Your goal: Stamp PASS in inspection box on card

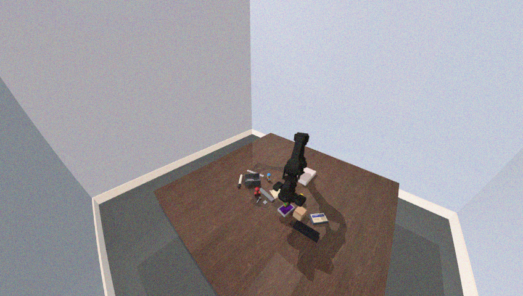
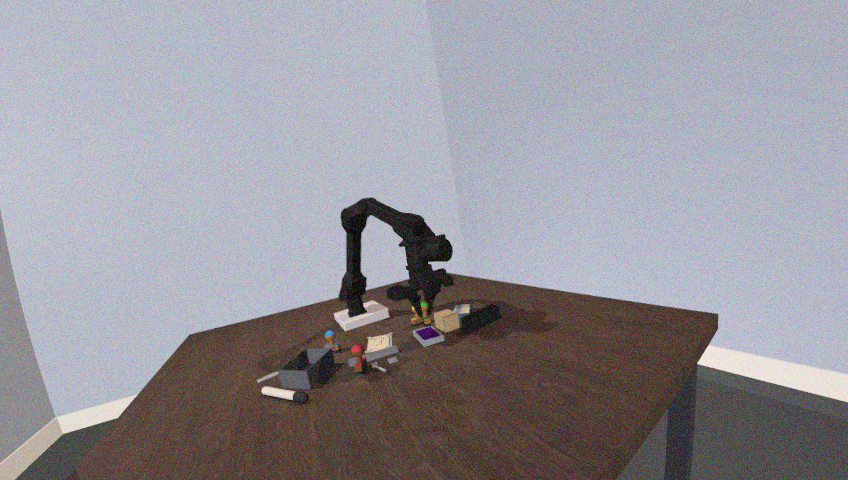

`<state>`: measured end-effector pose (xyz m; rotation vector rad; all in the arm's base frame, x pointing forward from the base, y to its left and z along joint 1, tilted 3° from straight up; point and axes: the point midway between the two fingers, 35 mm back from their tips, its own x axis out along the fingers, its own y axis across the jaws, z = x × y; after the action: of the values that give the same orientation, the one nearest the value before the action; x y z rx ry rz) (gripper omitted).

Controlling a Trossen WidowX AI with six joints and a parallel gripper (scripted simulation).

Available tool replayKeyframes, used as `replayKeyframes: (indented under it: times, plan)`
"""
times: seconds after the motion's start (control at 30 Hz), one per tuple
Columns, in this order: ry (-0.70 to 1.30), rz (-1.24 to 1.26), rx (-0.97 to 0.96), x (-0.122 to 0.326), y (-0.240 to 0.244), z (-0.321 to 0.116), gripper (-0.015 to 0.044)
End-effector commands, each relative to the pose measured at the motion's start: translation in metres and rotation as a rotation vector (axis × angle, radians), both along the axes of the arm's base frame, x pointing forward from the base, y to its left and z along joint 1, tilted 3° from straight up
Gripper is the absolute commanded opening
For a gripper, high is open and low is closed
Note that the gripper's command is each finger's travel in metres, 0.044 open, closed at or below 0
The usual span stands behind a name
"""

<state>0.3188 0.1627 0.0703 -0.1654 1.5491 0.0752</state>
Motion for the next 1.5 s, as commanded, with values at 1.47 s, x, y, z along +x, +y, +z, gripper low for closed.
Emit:
replayKeyframes:
  times: [1.47]
  plan:
    - [0.001,-0.002,-0.001,-0.001,-0.002,-0.027,0.0000]
